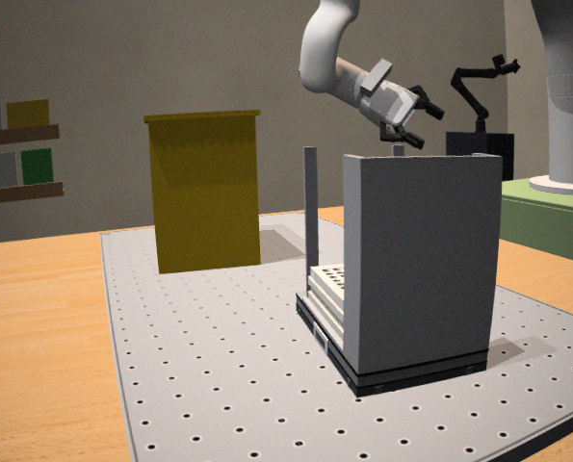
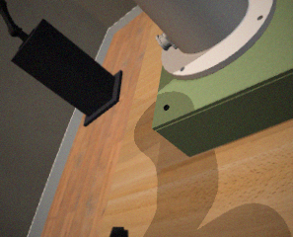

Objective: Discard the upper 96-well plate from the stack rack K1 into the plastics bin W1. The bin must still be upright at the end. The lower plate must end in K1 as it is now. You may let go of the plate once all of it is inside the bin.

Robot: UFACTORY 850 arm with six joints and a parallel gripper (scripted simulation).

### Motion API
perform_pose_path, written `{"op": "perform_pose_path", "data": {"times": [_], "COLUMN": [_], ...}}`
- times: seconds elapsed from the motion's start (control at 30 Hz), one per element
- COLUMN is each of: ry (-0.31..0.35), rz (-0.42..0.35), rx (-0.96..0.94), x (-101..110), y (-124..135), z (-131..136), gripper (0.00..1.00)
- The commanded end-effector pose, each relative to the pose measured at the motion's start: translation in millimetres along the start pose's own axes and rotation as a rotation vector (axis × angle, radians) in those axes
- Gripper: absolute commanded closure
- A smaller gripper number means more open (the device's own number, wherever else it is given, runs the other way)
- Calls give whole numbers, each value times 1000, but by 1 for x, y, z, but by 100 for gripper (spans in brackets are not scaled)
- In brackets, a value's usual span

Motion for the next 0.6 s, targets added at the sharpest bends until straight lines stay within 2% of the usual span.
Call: {"op": "perform_pose_path", "data": {"times": [0.0, 0.53, 0.57], "ry": [1, 1, 7], "rz": [-1, -1, -30], "rx": [-1, -1, -14], "x": [1, 1, 4], "y": [0, 0, -3], "z": [0, 0, 3], "gripper": [0, 0, 0]}}
Point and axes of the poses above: the point where the finger pads meet when closed, its own x axis back along the fingers, its own z axis across the jaws, y = z × x, the point moved 4 cm from there along x, back along the fingers, and after that the axes turned 8 degrees about -x, right-handed, at the moved point
